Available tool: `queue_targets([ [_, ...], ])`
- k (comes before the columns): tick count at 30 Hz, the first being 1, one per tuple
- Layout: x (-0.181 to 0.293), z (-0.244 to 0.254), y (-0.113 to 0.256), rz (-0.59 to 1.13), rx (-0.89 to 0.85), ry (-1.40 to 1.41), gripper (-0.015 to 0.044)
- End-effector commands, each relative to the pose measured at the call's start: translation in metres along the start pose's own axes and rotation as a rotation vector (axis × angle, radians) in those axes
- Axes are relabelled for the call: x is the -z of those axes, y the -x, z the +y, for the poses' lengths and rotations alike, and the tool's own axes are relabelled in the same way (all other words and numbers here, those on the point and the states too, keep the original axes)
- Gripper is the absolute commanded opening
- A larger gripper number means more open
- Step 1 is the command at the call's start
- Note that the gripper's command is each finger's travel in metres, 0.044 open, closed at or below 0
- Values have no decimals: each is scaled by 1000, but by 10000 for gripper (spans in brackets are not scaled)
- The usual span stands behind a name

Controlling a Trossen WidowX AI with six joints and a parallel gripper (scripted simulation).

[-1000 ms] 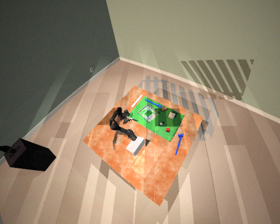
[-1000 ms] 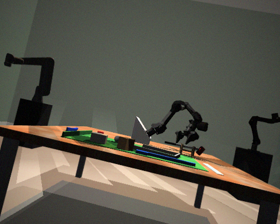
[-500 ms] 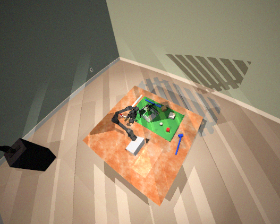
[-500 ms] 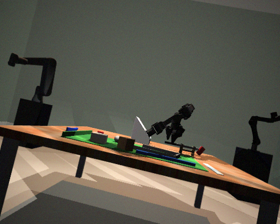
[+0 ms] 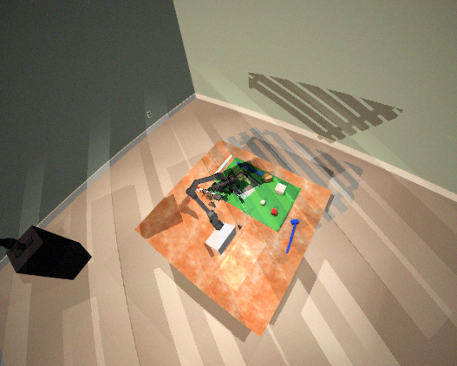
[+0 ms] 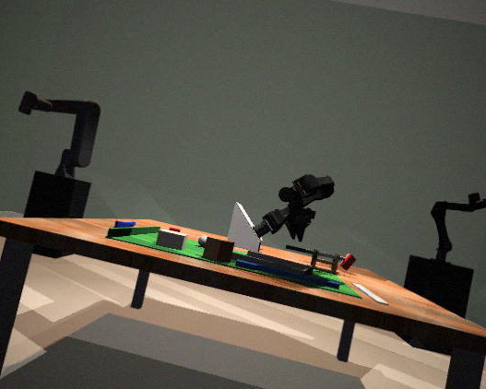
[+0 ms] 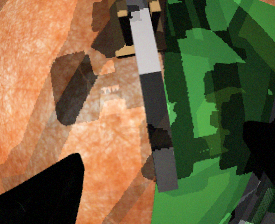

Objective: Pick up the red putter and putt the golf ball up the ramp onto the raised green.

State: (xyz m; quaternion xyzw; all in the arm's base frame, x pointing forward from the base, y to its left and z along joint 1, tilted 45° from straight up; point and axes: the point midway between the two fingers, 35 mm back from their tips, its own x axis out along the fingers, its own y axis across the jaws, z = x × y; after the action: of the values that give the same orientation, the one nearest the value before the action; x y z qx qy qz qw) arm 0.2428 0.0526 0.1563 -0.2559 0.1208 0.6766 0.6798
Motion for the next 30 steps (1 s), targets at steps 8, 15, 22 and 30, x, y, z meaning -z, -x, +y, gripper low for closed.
queue_targets([
  [8,5,0,-22,-11,5,-6,440],
  [15,10,0,-42,-12,5,-5,440],
  [22,11,0,-46,-11,5,-5,440],
  [30,14,0,-58,-11,5,-5,440],
])
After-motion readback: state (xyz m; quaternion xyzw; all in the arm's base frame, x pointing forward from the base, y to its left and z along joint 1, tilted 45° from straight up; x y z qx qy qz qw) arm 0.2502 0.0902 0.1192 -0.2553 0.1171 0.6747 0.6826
